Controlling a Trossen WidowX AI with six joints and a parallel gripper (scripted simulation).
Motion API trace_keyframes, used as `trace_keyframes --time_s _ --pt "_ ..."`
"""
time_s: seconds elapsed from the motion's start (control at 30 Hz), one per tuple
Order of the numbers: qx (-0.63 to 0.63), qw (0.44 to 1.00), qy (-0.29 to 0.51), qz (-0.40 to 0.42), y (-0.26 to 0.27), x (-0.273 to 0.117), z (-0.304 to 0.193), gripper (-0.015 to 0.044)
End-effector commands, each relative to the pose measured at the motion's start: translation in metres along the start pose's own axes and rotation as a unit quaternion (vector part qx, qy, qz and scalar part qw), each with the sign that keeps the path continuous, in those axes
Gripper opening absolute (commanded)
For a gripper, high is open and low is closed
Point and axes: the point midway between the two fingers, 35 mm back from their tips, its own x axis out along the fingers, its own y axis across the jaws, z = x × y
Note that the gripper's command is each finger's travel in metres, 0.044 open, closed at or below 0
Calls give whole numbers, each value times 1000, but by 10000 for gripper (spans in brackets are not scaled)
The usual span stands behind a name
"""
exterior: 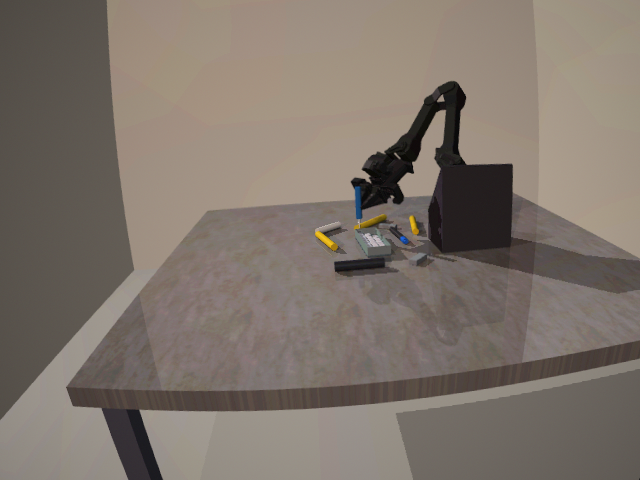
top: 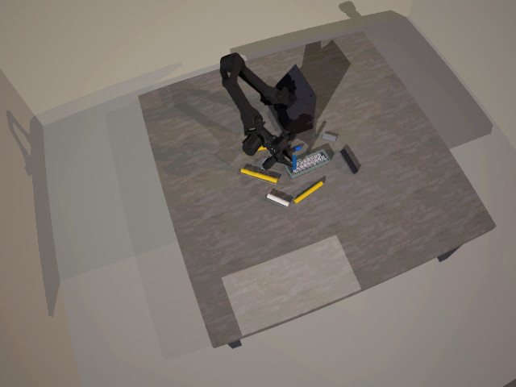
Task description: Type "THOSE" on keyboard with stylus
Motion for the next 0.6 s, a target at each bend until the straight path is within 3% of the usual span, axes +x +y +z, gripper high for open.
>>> trace_keyframes --time_s 0.0,0.57 --pt "1 1000 0 1 1 1 0 81" --pt "1 1000 0 1 2 -1 -1 81"
